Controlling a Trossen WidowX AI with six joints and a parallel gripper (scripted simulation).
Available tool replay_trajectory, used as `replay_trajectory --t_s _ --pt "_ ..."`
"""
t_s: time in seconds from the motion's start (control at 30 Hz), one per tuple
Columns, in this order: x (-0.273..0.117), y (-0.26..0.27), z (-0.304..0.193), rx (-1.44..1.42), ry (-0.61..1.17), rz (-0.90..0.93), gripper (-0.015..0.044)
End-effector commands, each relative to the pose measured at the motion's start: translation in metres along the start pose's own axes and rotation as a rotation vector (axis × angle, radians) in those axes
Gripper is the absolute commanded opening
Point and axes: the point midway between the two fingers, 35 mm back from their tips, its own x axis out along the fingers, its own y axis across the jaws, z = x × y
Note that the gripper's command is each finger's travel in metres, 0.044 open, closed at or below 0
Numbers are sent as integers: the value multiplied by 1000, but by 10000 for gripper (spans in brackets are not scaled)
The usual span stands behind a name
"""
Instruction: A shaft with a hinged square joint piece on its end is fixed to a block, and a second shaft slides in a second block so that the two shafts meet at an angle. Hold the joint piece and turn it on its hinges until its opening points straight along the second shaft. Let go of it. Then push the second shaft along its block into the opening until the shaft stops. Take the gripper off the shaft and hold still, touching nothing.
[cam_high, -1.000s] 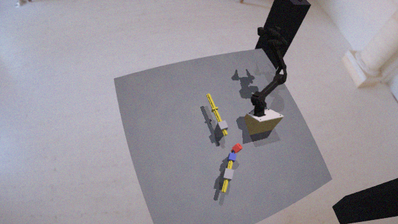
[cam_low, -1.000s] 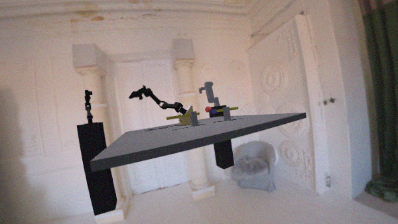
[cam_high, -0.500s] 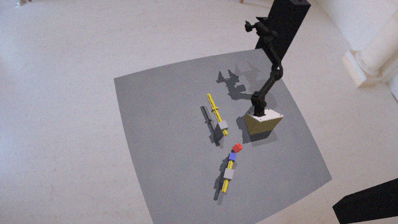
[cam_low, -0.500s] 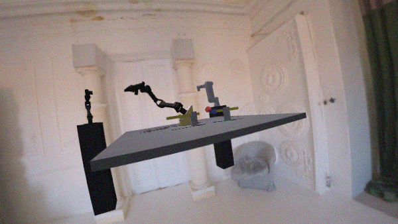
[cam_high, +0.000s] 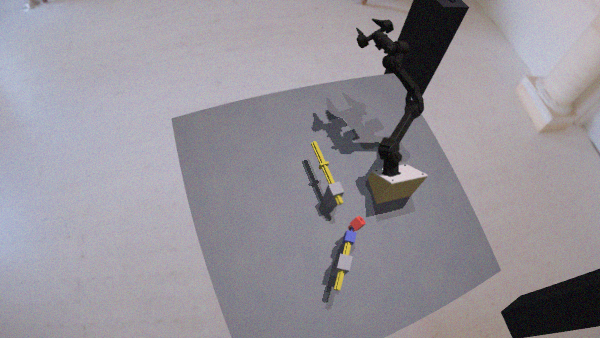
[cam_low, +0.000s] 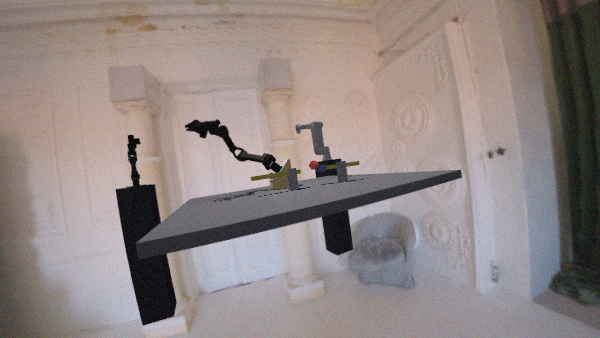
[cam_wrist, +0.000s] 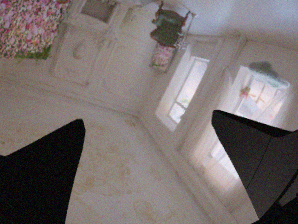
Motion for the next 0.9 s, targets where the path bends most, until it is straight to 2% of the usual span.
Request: replay_trajectory --t_s 0.0,0.27,0.53,0.7,0.87 --pt "-2 -34 -33 -63 86 -43 440" --pt "-13 -95 -89 -171 262 -168 440" --pt "-42 -165 -142 -308 444 -312 440" --pt "-54 -176 -159 -361 532 -303 440" --pt "-80 -211 -183 -435 644 -366 440"
